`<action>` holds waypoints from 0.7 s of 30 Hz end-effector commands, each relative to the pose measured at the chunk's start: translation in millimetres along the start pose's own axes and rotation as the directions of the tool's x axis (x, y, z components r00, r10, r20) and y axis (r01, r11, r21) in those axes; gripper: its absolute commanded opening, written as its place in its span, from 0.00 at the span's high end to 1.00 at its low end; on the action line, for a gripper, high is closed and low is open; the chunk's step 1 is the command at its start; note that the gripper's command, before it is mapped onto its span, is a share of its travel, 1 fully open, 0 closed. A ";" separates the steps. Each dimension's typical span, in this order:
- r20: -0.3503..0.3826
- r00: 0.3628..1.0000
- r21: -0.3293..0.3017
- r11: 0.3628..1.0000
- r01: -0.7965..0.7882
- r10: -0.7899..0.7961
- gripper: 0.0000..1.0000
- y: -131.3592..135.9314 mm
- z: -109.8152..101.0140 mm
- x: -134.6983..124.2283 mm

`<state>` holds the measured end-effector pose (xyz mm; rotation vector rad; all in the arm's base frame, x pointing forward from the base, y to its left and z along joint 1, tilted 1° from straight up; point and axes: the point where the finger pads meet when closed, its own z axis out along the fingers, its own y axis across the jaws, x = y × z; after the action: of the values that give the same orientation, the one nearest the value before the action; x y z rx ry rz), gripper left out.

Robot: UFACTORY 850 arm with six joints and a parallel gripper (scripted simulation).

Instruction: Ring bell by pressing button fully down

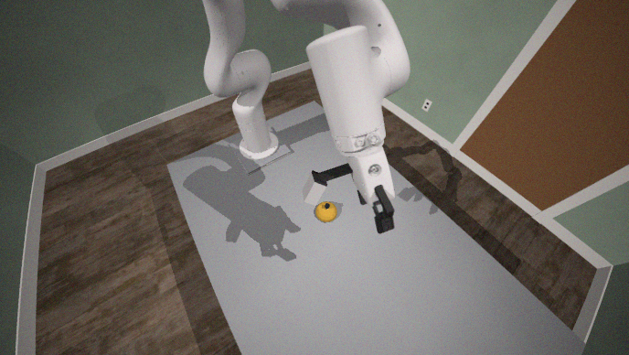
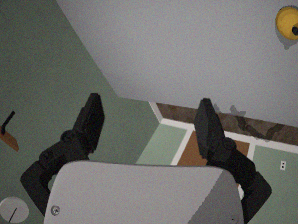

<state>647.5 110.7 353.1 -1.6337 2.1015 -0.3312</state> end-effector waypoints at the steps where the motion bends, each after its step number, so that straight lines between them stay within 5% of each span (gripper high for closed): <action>1: 0.001 1.000 0.002 1.000 0.000 0.000 0.00 -1.1 -0.8 -0.5; 21: -0.002 1.000 -0.005 1.000 -0.019 0.019 0.00 2.6 1.7 0.1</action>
<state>647.3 110.8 352.6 -1.6309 2.1044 -0.3296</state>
